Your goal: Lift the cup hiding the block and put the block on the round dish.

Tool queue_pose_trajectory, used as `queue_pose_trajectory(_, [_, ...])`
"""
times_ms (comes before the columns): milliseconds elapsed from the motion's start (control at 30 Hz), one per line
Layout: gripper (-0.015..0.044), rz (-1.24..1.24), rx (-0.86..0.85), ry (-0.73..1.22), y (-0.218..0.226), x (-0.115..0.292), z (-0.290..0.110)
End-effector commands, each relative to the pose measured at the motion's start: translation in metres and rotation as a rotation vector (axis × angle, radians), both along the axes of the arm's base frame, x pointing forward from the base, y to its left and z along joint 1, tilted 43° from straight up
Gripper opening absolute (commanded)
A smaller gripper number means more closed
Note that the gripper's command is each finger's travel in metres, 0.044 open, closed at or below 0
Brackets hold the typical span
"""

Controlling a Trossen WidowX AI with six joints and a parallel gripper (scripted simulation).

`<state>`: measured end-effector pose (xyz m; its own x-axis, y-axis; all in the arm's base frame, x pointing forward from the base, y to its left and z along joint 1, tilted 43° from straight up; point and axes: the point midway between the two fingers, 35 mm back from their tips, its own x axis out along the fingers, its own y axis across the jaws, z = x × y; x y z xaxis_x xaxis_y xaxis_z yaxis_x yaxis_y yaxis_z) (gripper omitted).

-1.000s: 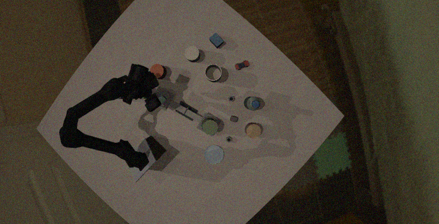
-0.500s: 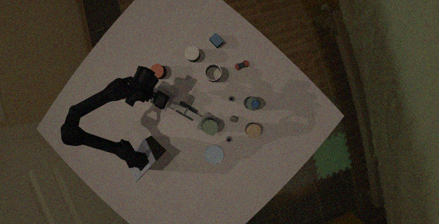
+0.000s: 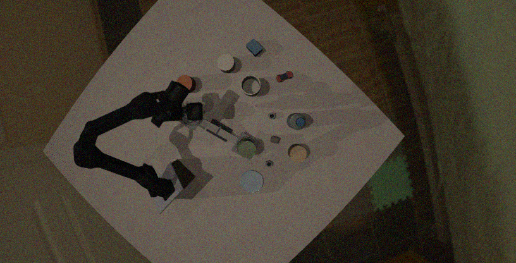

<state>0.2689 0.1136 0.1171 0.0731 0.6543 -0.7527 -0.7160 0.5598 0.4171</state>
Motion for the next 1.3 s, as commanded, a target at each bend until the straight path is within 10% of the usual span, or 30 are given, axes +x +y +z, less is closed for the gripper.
queue_pose_trajectory(0, [0.0260, 0.112, -0.001, -0.080, -0.004, 0.000, -0.003])
queue_pose_trajectory(1267, [0.0260, 0.577, 0.002, -0.451, -0.003, -0.001, -0.031])
